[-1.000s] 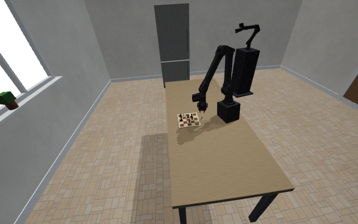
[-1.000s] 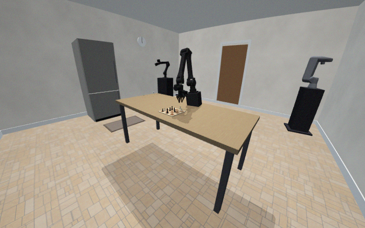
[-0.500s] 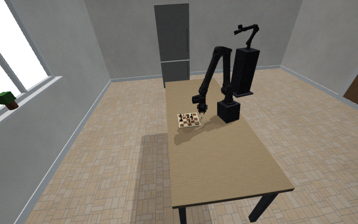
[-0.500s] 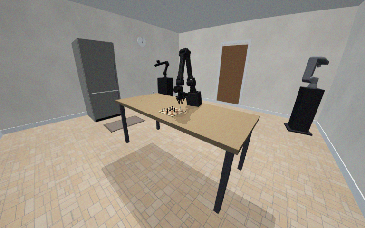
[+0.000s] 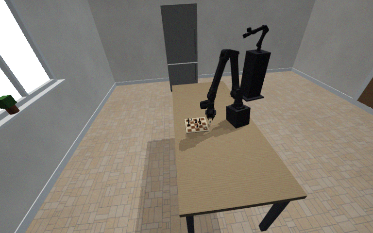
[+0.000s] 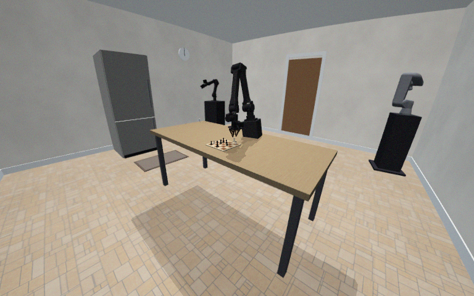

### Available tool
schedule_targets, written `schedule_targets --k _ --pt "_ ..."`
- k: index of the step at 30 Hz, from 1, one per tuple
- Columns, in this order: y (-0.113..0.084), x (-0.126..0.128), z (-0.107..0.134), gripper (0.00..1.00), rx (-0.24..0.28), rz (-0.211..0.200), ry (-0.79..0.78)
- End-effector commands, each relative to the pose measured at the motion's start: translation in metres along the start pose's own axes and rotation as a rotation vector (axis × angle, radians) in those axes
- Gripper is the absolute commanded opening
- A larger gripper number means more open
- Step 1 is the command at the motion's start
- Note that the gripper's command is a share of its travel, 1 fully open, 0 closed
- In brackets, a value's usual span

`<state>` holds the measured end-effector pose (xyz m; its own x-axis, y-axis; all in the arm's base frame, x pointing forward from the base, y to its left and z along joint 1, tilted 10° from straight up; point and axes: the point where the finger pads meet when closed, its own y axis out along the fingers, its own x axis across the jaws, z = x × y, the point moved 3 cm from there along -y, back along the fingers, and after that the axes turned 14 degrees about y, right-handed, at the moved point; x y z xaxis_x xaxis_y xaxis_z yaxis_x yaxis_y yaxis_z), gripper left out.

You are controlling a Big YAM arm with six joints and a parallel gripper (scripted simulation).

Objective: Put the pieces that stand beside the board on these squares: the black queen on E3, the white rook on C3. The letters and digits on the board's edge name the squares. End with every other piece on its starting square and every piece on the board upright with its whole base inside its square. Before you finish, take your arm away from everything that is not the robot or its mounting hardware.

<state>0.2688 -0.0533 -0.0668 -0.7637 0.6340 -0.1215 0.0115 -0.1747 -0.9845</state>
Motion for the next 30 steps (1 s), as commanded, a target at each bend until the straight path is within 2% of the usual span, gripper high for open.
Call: schedule_targets --k 1,30 --pt "0.0026 -0.0017 0.0020 0.36 -0.005 0.008 -0.006" --pt "0.0024 -0.0020 0.0014 0.36 -0.007 0.010 -0.007"
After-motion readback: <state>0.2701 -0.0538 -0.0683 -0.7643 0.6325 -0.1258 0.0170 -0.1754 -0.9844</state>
